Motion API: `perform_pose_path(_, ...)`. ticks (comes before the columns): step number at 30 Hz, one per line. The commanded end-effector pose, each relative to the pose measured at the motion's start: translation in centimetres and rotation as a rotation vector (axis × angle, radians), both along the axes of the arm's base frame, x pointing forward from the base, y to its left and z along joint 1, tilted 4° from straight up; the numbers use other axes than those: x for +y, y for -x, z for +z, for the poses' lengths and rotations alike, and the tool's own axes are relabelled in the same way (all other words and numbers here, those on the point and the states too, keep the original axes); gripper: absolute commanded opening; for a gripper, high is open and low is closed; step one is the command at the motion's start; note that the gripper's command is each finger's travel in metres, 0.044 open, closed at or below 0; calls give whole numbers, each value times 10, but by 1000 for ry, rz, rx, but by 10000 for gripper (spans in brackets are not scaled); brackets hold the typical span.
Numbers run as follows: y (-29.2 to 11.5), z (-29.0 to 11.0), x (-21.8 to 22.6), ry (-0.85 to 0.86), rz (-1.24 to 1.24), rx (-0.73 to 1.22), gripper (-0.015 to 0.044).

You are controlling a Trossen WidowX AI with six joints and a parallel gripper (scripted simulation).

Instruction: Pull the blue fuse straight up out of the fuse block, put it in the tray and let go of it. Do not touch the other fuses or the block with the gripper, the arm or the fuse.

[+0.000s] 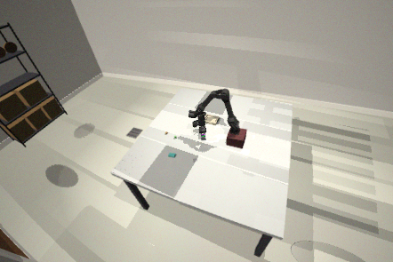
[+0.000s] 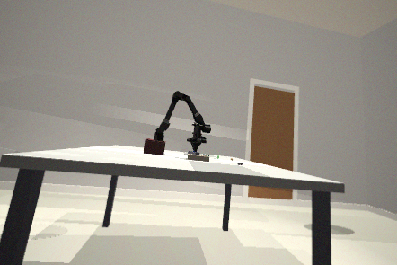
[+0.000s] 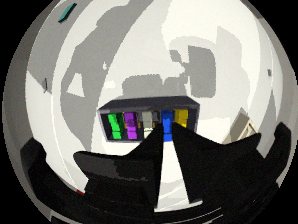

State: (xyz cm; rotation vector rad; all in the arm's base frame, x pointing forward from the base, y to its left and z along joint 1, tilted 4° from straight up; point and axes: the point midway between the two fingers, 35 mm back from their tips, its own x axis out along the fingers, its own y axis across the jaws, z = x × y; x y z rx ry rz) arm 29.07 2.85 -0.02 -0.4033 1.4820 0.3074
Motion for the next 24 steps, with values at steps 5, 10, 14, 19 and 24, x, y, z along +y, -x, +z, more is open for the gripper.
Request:
perform_pose_path(5, 0, 6, 0, -2, 0, -4, 0)
perform_pose_path(10, 0, 8, 1, -2, 0, -4, 0)
perform_pose_path(14, 0, 10, 1, -3, 0, -4, 0)
perform_pose_path(19, 0, 12, 1, -3, 1, -4, 0)
perform_pose_path(24, 0, 15, 1, -3, 1, -4, 0)
